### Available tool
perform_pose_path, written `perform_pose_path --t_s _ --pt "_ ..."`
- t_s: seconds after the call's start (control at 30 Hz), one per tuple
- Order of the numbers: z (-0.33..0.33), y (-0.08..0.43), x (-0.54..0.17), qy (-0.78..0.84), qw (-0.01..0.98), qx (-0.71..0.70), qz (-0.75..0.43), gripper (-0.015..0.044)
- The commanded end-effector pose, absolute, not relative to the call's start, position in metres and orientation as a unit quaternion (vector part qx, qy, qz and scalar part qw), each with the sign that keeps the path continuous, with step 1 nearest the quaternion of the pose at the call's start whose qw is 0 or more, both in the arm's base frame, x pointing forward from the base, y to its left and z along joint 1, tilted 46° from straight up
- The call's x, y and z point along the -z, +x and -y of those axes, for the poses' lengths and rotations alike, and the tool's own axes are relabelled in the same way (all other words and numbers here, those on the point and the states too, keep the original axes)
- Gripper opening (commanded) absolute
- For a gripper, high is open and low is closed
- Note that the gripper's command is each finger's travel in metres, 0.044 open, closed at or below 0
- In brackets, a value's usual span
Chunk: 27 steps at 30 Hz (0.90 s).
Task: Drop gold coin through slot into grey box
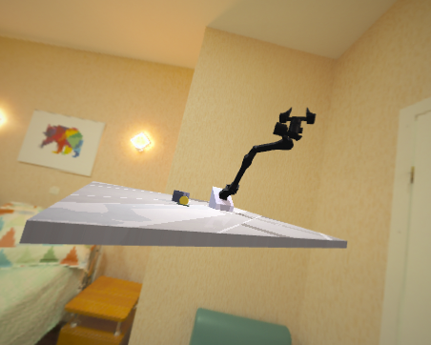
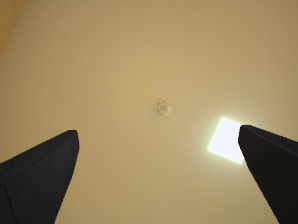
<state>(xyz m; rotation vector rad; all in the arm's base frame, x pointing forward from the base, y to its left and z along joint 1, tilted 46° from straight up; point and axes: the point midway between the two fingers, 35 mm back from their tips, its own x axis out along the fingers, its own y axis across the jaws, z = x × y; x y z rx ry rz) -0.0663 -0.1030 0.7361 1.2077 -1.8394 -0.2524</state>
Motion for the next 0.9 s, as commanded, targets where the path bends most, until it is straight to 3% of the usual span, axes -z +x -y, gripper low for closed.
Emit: perform_pose_path --t_s 0.0,0.27,0.63,0.87 --pt "0.103 -0.067 -0.736 0.487 0.446 0.101 0.744 0.0374" --pt "0.059 -0.128 -0.737 0.422 0.377 0.017 0.825 0.0164" --pt "-0.056 -0.193 -0.722 0.271 0.284 -0.192 0.900 0.0161" --pt "-0.120 -0.195 -0.709 0.180 0.283 -0.266 0.904 0.0161"
